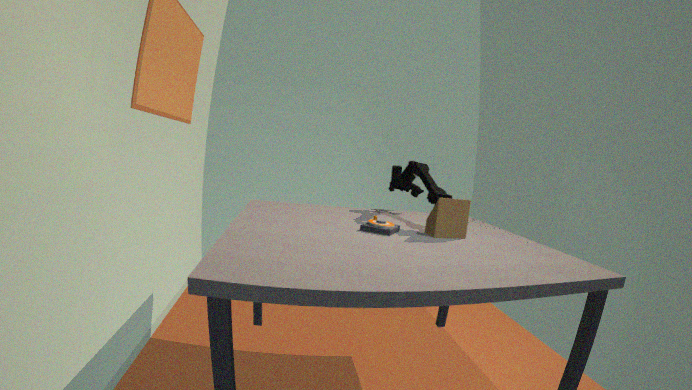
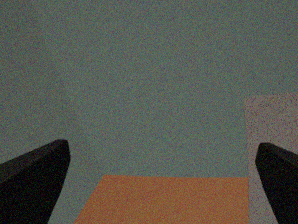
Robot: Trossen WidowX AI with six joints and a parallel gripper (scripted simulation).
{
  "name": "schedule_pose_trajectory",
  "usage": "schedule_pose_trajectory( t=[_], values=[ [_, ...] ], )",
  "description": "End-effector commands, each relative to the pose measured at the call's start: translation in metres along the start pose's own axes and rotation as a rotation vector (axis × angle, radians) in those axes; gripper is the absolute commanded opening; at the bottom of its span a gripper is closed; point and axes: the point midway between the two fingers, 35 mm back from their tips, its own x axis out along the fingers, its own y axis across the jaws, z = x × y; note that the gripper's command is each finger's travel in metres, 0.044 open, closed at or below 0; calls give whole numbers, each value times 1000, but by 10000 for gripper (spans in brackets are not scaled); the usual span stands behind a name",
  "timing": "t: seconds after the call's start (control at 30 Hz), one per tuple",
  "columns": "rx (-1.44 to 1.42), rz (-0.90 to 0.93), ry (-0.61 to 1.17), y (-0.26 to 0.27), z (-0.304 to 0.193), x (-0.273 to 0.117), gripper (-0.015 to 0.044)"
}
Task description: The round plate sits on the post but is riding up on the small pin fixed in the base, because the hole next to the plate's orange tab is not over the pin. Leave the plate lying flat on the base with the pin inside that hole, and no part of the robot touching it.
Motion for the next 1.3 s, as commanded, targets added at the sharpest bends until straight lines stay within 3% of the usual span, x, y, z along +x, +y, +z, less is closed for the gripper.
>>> schedule_pose_trajectory(
  t=[0.0,0.07,0.17,0.3,0.47,0.83,1.03,1.27],
  values=[
    [-14,4,4,0,-1,-1,374],
    [-120,40,43,4,-9,-8,321],
    [-241,150,212,15,-44,-68,242],
    [-303,216,302,18,-59,-105,137],
    [-449,380,498,13,-84,-196,6],
    [-702,707,794,-27,-92,-350,0],
    [-895,943,949,-80,-82,-442,0],
    [-1147,1187,1052,-158,-65,-516,0]
  ],
)
